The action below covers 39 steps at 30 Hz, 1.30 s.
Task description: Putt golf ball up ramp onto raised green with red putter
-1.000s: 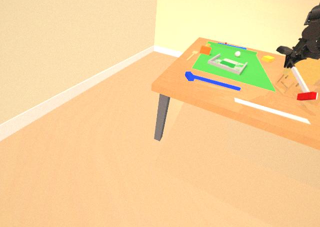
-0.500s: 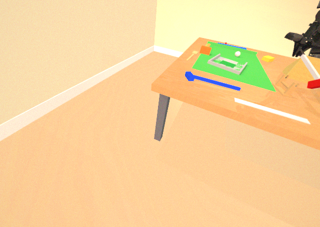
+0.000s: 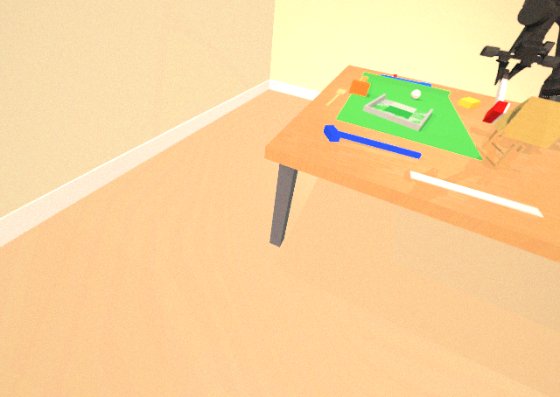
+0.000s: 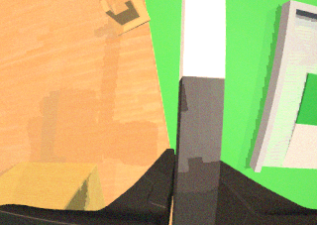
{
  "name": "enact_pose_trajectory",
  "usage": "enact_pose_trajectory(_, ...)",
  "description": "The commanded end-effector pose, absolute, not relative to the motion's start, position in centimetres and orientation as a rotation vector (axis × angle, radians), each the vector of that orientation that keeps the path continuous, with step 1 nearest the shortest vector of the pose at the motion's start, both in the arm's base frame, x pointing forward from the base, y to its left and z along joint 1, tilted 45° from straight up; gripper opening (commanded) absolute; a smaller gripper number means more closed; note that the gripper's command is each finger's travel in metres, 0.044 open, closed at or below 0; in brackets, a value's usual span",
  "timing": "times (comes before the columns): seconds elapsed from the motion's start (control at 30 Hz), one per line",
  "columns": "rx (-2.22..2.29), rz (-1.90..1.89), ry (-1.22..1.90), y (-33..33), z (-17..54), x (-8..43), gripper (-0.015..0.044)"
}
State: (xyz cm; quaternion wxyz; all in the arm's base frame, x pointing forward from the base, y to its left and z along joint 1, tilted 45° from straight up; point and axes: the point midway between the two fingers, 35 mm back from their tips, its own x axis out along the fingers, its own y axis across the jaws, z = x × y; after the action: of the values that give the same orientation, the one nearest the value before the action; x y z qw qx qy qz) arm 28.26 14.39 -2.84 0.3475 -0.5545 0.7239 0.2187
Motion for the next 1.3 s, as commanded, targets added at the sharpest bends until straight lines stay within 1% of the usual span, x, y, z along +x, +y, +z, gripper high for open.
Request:
enact_pose_trajectory(0.0,-1.361,0.466,1.870,13.2,-1.2,28.6,0.0000)
enact_pose_trajectory(0.33,-1.150,0.170,1.834,8.5,3.2,29.6,0.0000)
enact_pose_trajectory(0.63,-0.956,-0.092,1.779,4.0,6.8,29.4,0.0000)
enact_pose_trajectory(0.93,-0.761,-0.349,1.702,-0.3,10.1,28.2,0.0000)
enact_pose_trajectory(1.27,-0.545,-0.627,1.589,-4.9,13.3,25.8,0.0000)
